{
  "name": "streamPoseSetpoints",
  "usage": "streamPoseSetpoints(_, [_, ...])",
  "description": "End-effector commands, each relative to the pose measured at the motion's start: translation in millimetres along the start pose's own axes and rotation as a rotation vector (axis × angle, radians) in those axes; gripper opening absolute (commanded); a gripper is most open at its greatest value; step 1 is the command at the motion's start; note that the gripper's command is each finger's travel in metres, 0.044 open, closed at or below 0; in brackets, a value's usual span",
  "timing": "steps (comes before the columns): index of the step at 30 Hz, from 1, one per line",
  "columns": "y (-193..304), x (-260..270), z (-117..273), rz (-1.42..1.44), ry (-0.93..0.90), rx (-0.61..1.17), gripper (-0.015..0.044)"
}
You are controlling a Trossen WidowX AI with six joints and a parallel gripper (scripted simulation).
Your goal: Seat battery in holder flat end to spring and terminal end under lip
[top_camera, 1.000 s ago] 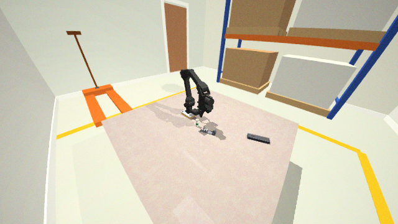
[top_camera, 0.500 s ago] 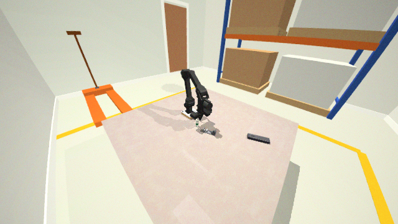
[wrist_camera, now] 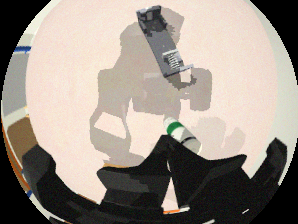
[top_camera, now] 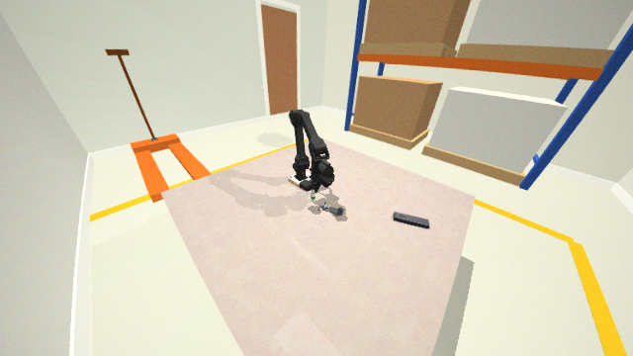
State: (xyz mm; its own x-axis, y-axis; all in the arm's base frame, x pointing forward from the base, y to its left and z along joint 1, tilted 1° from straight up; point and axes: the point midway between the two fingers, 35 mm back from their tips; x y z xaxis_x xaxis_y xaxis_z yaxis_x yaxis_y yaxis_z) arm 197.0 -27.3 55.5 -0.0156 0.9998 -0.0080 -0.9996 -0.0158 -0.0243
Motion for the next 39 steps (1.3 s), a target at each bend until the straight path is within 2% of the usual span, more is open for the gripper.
streamPoseSetpoints(1, [-3, -7, 1, 0.0, -0.002, -0.005, 0.0])
streamPoseSetpoints(24, [-4, -36, 0, -0.002, 0.002, 0.002, 0.0])
streamPoseSetpoints(36, [-6, -39, 76, 0.0, 0.002, -0.005, 0.0])
streamPoseSetpoints(39, [-5, -39, 81, 0.0, 0.001, -0.005, 0.0])
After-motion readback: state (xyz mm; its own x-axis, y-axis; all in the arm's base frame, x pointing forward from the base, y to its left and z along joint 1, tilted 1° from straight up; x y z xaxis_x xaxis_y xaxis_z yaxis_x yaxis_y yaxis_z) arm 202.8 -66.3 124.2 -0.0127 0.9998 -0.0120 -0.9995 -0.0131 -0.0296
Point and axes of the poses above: the point midway between the two fingers, 35 mm back from their tips, its own z axis back along the fingers, its own x axis across the jaws, y = z × x, and after that the axes turned 10 degrees about -z, right-handed
